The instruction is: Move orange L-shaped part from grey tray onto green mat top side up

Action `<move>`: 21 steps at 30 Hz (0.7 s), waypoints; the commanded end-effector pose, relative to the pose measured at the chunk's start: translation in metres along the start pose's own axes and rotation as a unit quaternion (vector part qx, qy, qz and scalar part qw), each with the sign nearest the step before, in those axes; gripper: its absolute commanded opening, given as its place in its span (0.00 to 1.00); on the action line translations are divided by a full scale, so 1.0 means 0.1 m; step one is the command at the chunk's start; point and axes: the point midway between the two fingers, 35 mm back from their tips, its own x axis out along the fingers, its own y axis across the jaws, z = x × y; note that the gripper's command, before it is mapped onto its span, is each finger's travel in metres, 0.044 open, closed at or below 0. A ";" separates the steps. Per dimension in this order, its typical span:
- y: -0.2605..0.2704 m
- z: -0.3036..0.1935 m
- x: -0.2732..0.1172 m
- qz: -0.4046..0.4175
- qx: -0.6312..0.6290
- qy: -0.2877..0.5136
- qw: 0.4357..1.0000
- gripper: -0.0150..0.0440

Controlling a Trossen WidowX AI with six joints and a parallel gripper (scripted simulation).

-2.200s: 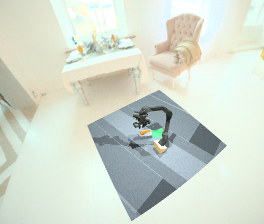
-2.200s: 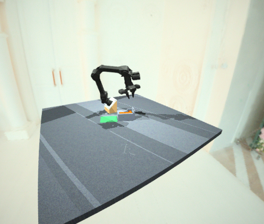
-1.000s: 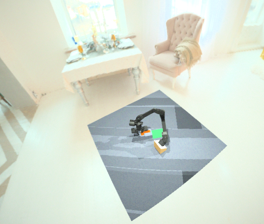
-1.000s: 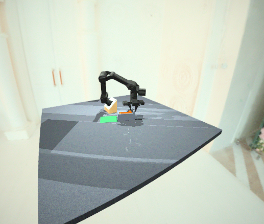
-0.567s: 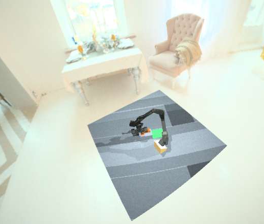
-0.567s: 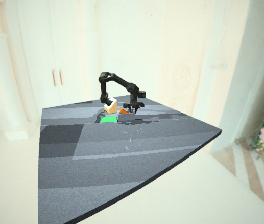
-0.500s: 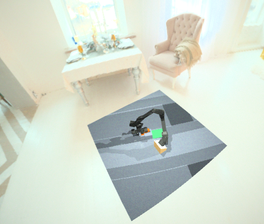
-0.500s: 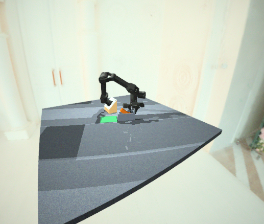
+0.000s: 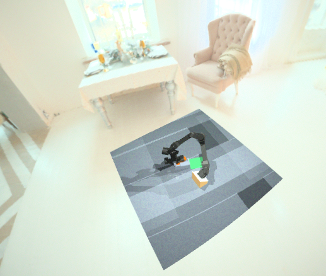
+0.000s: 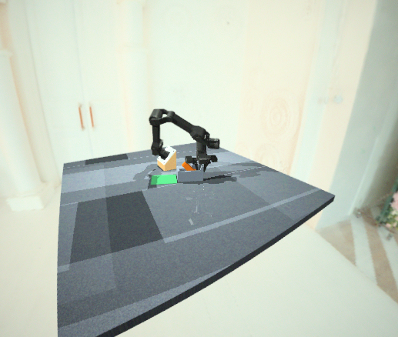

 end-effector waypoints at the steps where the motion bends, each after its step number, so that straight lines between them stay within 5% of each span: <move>1: -0.02 -0.01 0.02 -0.005 -0.004 0.000 1.000 0.56; 21: 0.11 -0.01 -0.15 -0.004 -0.003 0.000 1.000 0.56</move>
